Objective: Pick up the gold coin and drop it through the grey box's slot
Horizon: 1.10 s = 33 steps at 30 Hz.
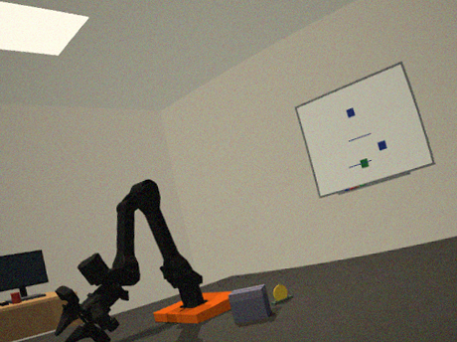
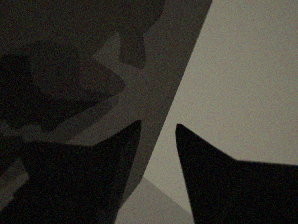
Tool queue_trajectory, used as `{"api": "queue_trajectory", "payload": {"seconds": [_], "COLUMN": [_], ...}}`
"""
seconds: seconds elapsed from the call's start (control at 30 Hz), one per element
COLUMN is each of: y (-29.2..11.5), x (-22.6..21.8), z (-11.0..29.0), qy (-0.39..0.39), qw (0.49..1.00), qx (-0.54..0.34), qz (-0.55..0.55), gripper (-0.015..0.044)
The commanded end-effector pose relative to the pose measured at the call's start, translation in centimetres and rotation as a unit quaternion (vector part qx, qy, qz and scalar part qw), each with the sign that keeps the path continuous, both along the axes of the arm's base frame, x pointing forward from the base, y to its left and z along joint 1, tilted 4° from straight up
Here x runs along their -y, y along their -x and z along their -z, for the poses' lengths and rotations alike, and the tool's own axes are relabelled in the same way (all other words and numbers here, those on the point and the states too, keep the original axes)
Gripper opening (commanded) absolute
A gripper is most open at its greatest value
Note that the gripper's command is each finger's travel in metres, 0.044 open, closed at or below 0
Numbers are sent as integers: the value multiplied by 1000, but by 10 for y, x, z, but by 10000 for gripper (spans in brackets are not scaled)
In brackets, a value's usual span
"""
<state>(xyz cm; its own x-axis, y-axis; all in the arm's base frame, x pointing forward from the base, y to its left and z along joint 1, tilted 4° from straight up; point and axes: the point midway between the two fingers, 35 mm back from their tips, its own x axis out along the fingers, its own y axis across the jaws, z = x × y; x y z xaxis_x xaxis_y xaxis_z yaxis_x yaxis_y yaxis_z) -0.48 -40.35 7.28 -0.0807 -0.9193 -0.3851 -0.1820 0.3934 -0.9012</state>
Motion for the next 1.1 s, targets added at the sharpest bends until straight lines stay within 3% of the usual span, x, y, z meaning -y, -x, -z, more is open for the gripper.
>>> {"api": "queue_trajectory", "payload": {"seconds": [0.0, 0.27, 0.57, 0.8, 1.07], "y": [-61, -199, -308, -338, -315], "x": [0, -50, -172, -293, -423], "z": [2, 14, 15, 5, -17], "qy": [-36, -152, -286, -376, -441], "qw": [997, 967, 902, 840, 764], "qx": [27, 57, 30, -35, -151], "qz": [-61, -197, -321, -390, -445], "gripper": [161, 161, 161, 161, 161]}}
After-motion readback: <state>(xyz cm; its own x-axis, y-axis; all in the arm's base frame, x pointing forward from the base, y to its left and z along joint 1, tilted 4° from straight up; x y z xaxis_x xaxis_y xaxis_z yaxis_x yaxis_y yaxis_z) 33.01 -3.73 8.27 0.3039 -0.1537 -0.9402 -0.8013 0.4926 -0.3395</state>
